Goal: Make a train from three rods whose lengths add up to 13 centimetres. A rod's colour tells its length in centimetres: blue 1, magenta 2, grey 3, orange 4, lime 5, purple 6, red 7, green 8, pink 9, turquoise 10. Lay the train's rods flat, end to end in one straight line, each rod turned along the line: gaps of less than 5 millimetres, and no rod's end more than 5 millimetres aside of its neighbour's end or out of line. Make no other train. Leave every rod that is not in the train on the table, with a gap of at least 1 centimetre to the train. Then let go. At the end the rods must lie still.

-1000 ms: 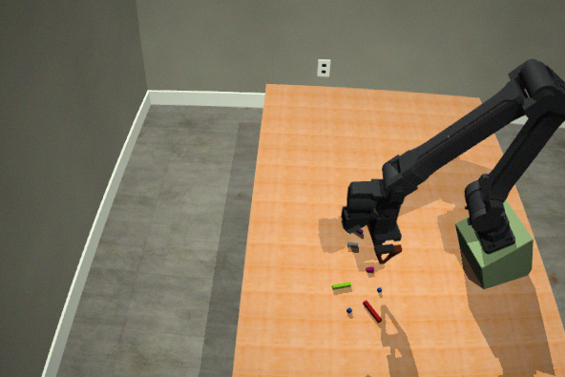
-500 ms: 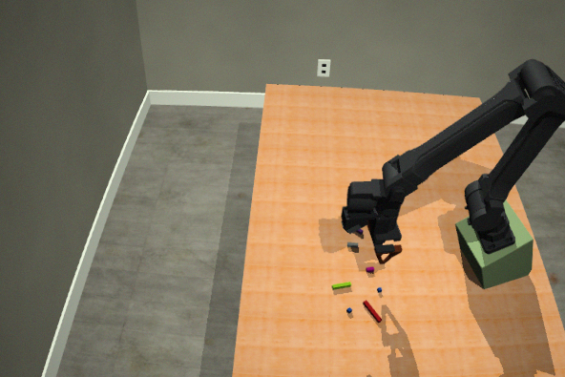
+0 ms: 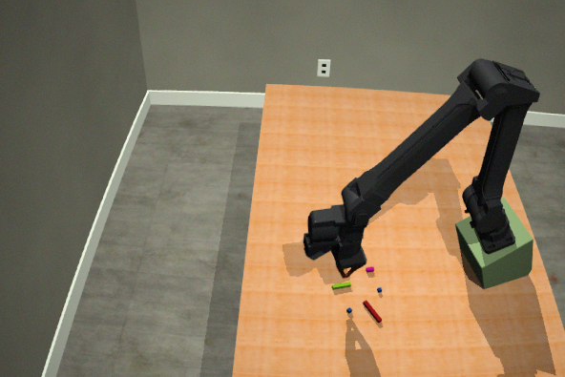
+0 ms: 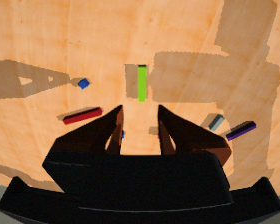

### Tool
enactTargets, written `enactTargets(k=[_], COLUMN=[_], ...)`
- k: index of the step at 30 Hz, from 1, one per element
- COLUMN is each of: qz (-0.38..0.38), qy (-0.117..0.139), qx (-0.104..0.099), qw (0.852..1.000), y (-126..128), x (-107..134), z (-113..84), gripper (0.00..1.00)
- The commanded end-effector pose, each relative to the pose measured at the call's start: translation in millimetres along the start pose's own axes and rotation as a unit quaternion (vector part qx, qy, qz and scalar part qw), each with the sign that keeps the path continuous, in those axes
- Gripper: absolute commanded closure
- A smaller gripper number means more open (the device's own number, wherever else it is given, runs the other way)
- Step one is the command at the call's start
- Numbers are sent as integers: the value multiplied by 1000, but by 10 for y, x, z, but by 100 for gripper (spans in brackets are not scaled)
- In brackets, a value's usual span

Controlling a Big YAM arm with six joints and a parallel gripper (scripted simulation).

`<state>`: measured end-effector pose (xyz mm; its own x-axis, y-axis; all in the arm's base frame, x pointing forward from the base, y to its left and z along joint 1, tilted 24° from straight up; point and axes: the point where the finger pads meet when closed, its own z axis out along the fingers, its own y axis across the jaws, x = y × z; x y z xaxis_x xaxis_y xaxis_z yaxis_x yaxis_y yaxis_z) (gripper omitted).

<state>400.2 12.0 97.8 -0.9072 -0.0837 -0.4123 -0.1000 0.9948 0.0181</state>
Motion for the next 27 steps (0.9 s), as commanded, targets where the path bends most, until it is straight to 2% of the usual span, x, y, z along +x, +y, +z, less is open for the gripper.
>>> enactTargets(k=[1, 2, 6, 27], qz=[15, 14, 10, 10], qy=[-8, -16, -6, -6], qx=[5, 5, 3, 3], qw=[1000, 1000, 1000, 1000], y=[-62, -57, -42, -42], x=[11, -28, 9, 9], z=[-101, -101, -33, -33], gripper=[77, 77, 77, 77])
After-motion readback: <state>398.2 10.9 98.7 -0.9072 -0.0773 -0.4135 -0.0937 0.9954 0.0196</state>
